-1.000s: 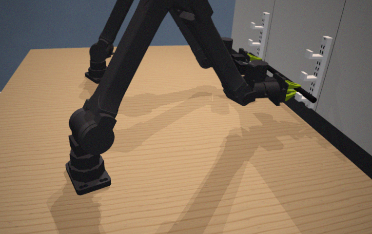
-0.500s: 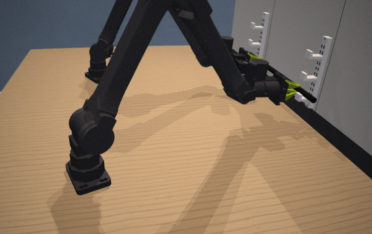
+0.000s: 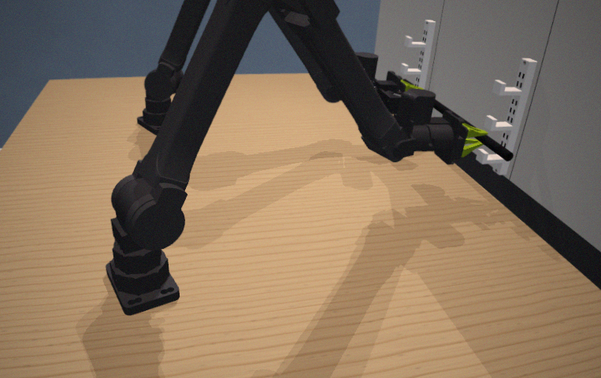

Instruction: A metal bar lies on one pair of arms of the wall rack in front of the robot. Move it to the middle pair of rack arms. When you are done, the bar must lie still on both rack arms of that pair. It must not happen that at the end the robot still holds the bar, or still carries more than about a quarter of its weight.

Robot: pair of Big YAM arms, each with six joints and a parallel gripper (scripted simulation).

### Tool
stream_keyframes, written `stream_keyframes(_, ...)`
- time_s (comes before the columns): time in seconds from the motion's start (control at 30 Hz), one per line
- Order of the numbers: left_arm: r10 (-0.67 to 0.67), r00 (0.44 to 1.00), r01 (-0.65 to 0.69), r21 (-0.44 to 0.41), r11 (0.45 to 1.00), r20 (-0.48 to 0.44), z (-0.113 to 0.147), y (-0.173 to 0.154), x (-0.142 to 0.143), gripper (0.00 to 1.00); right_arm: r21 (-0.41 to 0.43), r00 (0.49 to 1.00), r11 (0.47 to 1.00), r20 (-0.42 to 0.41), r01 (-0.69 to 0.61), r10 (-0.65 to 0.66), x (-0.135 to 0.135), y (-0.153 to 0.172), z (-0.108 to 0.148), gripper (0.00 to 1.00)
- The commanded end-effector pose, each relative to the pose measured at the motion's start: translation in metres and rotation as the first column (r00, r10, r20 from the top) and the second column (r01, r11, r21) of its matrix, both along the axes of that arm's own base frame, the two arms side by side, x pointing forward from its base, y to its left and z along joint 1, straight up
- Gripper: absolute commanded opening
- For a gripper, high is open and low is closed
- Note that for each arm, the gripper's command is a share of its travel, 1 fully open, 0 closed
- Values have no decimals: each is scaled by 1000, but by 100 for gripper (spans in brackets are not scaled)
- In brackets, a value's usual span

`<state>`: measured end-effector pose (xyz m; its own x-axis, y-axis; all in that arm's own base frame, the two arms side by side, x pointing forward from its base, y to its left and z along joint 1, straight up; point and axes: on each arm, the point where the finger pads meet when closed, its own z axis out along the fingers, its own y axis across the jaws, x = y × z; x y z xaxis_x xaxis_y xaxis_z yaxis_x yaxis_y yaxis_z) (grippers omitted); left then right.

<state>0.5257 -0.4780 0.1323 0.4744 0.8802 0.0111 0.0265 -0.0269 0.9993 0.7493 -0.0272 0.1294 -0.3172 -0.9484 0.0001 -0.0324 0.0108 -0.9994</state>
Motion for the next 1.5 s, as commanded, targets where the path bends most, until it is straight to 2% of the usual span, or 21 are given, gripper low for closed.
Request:
stream_keyframes(0.0, 9, 999, -7, -41, 999, 44, 39, -2, 11, 0, -3, 996, 1000, 88, 4, -4, 12, -3, 58, 0)
stream_keyframes(1.47, 9, 999, -7, -41, 999, 44, 46, -1, 8, 0, -3, 996, 1000, 88, 4, -4, 8, -2, 70, 0)
